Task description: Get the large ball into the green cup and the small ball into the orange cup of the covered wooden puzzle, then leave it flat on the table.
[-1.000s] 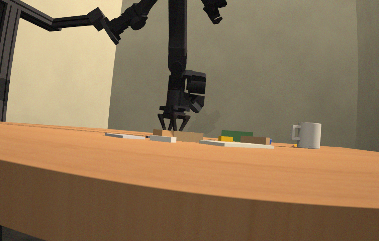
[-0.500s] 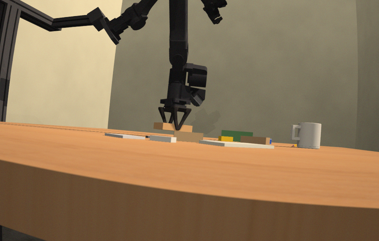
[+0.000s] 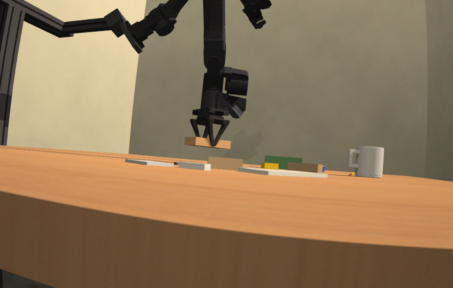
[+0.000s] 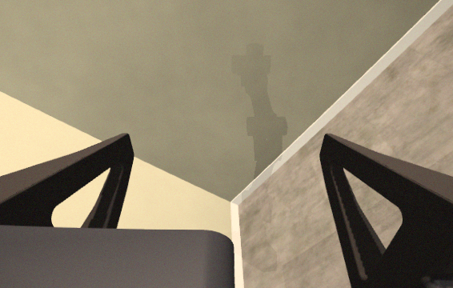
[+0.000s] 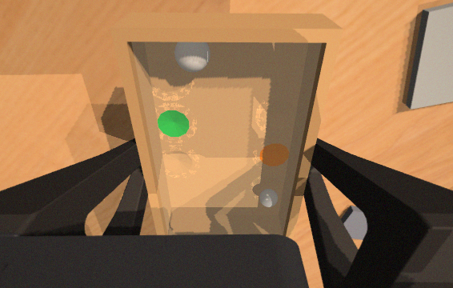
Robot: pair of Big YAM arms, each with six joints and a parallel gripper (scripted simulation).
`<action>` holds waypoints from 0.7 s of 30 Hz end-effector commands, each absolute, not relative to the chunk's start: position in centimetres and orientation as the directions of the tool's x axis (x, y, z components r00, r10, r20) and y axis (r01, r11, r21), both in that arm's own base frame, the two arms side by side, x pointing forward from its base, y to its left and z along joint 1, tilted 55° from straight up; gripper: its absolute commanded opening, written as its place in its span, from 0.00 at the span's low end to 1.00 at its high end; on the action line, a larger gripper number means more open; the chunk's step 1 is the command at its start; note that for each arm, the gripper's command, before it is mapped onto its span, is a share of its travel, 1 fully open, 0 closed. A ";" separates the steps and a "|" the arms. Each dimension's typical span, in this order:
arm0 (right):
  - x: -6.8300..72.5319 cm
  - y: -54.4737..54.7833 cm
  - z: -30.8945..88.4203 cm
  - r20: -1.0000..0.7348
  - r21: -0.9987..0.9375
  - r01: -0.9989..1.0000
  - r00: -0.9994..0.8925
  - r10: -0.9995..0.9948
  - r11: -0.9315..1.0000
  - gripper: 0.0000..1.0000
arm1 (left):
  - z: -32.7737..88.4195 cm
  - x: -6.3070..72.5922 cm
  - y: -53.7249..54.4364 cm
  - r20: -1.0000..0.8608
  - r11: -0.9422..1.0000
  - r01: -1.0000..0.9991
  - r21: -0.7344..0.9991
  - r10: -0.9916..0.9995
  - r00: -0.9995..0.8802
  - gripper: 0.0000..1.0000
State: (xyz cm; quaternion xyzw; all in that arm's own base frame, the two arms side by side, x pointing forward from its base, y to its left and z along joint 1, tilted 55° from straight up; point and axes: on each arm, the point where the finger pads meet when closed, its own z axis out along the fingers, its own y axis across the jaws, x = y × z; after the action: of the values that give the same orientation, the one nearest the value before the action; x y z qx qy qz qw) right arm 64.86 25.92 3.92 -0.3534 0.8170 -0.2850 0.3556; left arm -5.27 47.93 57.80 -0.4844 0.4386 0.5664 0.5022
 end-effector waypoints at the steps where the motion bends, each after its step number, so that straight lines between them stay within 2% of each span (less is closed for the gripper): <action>1: 63.5 28.4 6.2 -0.410 -0.711 -0.373 -0.469 -0.782 0.596 0.69 | 57.9 -6.3 47.5 -0.987 -0.132 -0.991 0.000 0.158 -0.021 1.00; 21: 63.2 28.6 6.8 -0.416 -0.710 -0.370 -0.466 -0.781 0.599 0.69 | 57.9 -6.3 47.5 -0.987 -0.132 -0.991 0.000 0.158 -0.021 1.00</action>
State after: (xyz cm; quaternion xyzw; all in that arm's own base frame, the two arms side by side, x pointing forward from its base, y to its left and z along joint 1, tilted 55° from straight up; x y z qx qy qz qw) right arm 64.17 26.29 4.73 -0.3514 0.8169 -0.2832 0.3592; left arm -5.27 47.93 57.80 -0.4844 0.4386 0.5664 0.5022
